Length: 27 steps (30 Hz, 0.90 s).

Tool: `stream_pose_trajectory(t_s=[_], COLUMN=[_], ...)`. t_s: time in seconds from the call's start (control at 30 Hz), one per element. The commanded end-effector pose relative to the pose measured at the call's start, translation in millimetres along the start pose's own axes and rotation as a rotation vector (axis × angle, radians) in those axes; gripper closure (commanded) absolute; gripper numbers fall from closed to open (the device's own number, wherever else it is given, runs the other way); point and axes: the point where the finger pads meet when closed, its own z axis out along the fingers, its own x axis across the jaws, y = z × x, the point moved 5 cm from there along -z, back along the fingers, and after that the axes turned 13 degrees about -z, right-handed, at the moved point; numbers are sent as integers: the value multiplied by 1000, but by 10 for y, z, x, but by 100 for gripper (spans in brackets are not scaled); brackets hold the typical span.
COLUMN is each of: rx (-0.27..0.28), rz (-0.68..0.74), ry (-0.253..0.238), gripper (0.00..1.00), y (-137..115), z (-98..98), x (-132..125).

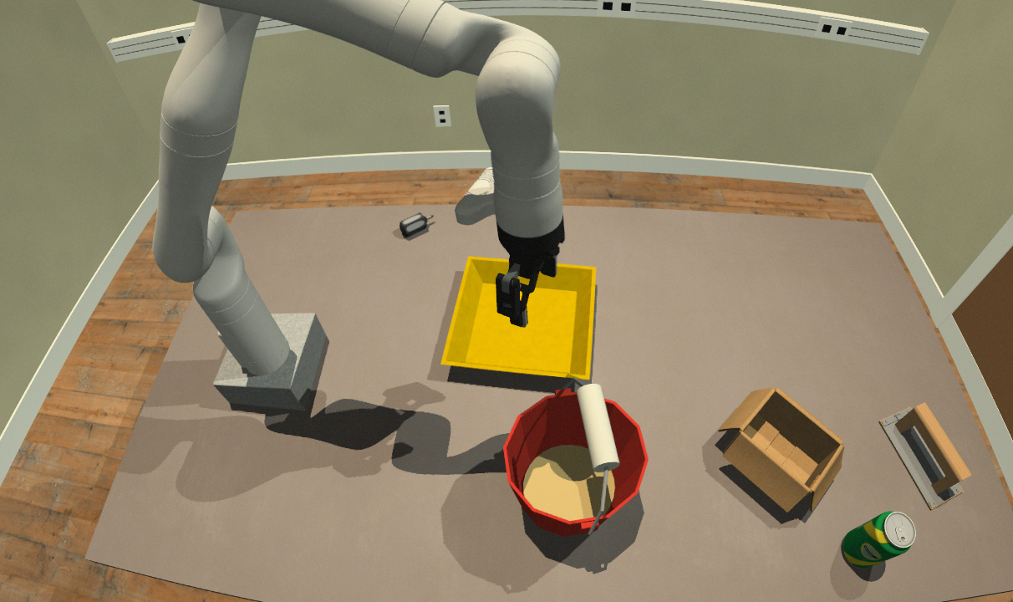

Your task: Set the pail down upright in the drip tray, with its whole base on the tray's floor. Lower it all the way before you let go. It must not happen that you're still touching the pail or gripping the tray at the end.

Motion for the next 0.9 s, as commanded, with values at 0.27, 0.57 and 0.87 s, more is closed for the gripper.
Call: stream_pose_trajectory(t_s=[0.27,0.57,0.87], rx=[-13,3,18], rz=[-261,19,317], ry=[-32,-17,-7], gripper=[0,0,0], y=[-264,101,465], z=[-342,-364,-377], x=[-78,-348,-680])
